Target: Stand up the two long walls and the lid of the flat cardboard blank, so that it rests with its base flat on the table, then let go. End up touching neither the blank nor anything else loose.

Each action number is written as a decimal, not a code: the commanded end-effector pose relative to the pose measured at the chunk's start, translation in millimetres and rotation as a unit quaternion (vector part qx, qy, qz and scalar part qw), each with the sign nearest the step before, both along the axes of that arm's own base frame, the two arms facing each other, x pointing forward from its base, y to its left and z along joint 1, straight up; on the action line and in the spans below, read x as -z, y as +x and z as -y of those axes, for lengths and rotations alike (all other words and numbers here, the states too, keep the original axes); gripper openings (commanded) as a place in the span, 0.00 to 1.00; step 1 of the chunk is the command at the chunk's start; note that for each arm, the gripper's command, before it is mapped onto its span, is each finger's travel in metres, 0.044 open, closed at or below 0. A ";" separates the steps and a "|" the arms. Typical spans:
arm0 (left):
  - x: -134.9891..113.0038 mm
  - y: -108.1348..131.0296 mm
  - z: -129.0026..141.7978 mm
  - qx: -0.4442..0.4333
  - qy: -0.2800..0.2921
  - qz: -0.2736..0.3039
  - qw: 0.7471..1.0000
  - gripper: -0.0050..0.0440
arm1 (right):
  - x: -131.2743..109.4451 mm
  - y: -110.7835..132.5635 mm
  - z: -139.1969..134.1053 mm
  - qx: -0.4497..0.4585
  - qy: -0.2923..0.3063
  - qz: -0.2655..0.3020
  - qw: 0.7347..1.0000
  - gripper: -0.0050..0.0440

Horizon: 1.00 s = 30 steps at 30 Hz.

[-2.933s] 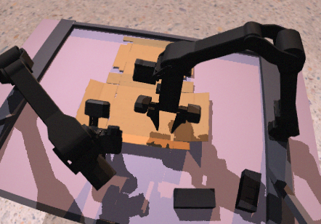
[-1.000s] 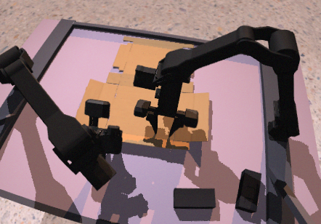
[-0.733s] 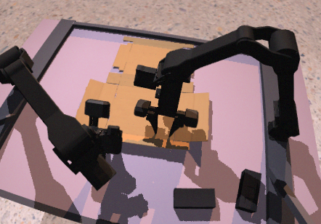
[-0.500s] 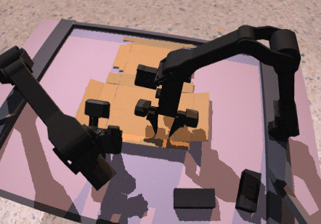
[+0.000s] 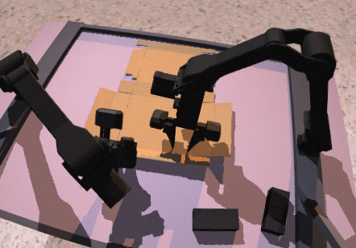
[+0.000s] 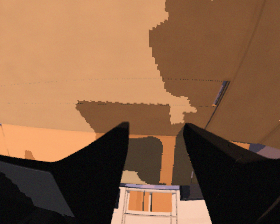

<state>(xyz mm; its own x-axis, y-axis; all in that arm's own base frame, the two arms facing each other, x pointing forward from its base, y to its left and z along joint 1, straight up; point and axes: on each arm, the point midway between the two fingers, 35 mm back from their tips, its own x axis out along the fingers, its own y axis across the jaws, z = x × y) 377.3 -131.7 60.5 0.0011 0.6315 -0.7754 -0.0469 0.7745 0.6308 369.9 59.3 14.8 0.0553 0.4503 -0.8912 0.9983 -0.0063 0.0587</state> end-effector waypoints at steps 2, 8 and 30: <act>-12.6 2.0 -5.6 -0.001 -0.006 0.013 1.000 0.92 | 20.9 -13.4 3.8 -0.002 -0.013 -0.023 1.000 0.51; -13.4 1.5 -9.9 -0.002 -0.005 0.013 1.000 0.92 | 22.3 -14.3 4.1 -0.002 -0.013 -0.021 1.000 0.51; -22.8 -2.8 -16.3 0.017 -0.129 0.002 0.991 0.92 | 27.3 -18.5 5.5 -0.003 -0.012 -0.022 1.000 0.51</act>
